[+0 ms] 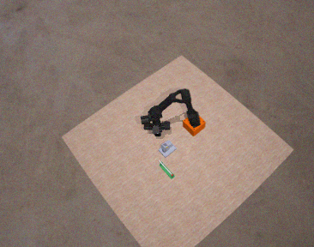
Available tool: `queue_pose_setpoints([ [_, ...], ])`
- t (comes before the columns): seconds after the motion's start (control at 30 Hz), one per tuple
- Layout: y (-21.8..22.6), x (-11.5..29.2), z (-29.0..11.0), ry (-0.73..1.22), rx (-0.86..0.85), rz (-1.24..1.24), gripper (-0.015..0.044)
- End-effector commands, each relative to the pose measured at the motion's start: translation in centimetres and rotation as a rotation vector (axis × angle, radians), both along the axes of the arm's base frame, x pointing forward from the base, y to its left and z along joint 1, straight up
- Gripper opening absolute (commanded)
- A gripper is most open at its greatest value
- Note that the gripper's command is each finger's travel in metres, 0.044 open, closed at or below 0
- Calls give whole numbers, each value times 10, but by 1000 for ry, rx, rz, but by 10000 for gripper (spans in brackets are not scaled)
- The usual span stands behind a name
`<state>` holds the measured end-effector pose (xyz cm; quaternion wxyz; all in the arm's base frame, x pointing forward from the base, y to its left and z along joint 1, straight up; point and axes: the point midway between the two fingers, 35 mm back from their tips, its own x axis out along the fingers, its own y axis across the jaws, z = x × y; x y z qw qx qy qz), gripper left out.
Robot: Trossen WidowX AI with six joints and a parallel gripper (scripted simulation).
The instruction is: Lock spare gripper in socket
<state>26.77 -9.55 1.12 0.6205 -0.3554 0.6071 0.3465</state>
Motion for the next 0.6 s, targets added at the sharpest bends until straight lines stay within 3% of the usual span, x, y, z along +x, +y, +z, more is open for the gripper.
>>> queue_pose_setpoints([
  [0.0, -1, -1, 2, -5, -6, 103, 0],
  [0.57, -1, -5, 3, -3, -18, 517, 0],
])
